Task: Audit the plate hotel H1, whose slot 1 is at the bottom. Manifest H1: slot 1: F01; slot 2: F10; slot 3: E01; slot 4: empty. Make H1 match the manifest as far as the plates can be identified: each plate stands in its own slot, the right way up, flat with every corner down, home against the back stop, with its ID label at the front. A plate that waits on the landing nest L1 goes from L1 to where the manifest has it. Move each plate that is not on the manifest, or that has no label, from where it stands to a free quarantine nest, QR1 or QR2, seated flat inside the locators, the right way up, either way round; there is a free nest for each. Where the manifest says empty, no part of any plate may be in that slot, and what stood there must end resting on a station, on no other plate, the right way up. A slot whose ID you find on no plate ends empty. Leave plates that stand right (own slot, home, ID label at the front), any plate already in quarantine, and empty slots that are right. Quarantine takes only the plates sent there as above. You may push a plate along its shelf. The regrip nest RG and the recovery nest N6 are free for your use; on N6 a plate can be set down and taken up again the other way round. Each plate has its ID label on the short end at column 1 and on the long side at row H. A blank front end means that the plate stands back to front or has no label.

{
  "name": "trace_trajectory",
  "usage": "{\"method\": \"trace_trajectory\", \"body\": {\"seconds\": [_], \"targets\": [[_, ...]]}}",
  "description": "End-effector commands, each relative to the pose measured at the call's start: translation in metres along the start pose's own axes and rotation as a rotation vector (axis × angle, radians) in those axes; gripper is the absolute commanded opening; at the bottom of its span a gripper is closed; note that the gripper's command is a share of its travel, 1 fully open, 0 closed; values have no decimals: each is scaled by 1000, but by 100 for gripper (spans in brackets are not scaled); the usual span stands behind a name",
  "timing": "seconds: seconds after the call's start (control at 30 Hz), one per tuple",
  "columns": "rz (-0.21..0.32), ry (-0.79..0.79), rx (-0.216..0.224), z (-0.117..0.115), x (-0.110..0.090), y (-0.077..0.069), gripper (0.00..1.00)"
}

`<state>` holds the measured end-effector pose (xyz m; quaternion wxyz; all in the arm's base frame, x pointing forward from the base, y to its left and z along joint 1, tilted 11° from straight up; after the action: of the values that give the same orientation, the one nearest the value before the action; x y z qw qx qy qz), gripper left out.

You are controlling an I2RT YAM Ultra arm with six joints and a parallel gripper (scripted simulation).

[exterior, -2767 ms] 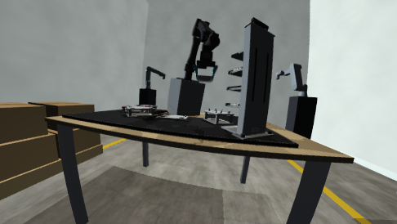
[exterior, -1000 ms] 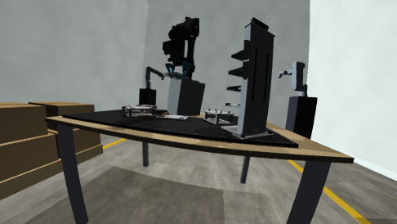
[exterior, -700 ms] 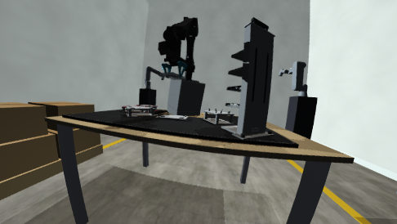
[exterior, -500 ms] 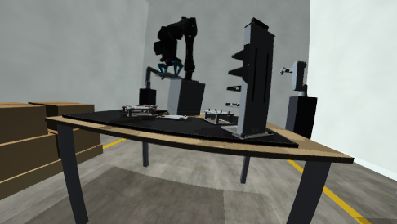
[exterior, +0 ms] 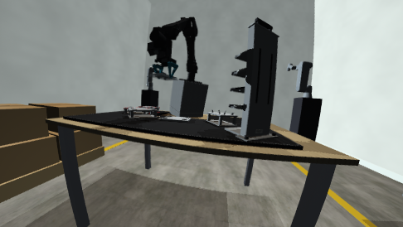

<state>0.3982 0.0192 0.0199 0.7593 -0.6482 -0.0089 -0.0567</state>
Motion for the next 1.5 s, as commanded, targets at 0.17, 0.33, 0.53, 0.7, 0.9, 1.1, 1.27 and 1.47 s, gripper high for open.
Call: {"method": "trace_trajectory", "body": {"seconds": [0.17,0.33,0.53,0.7,0.9,1.1,1.27,1.47], "targets": [[-29,33,0,-20,9,-9,86],[-29,117,1,-37,7,-9,86],[-29,217,2,-57,5,-9,86],[-29,283,2,-70,4,-9,86],[-29,367,3,-87,2,-9,86],[-29,392,3,-107,0,-9,86],[-29,392,2,-120,-1,-9,86],[-29,392,2,-137,-3,-9,86]]}}
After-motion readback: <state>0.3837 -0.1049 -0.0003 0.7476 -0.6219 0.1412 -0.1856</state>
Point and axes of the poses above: the point where the finger pads meet when closed, its own y axis out along the fingers, its own z axis across the jaws, x = y × z, the point moved 2 cm from there along -y, back along the fingers, and after that the axes turned 4 degrees about -y, right-handed, at the moved point
